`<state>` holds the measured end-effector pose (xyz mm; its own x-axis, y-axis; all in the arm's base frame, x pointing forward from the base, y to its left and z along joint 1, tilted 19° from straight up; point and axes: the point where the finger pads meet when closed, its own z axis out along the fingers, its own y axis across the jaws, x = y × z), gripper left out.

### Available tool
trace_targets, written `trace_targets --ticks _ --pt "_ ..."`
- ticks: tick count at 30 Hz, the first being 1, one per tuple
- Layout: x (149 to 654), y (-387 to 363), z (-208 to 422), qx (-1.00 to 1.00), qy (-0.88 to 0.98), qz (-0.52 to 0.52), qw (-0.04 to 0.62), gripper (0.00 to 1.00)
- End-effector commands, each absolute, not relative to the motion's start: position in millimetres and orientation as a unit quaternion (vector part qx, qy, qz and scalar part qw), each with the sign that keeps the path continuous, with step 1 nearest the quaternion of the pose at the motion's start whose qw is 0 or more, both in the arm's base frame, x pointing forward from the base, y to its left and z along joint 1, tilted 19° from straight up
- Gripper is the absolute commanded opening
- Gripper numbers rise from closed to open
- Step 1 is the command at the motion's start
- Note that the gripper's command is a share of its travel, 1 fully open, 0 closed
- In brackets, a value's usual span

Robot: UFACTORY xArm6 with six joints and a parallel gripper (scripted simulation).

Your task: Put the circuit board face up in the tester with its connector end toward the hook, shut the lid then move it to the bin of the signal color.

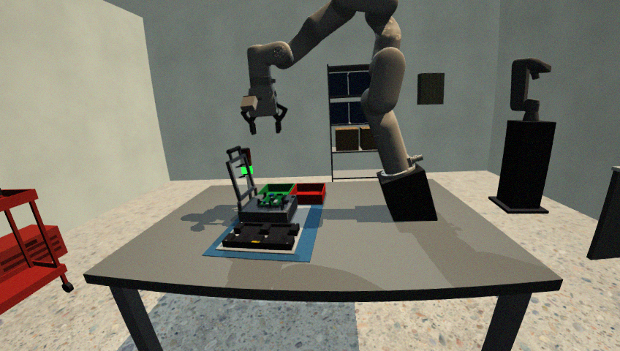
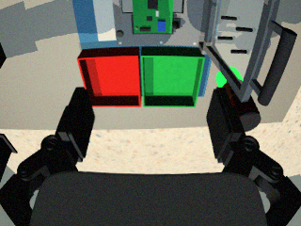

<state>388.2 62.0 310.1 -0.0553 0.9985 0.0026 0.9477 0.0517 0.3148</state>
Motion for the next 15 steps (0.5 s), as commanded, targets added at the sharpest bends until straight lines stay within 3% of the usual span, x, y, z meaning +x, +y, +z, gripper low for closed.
trace_targets --ticks 1,15 --pt "388 62 311 0.678 0.717 0.118 0.11 1.0" --pt "399 63 281 0.678 0.717 0.118 0.11 1.0"
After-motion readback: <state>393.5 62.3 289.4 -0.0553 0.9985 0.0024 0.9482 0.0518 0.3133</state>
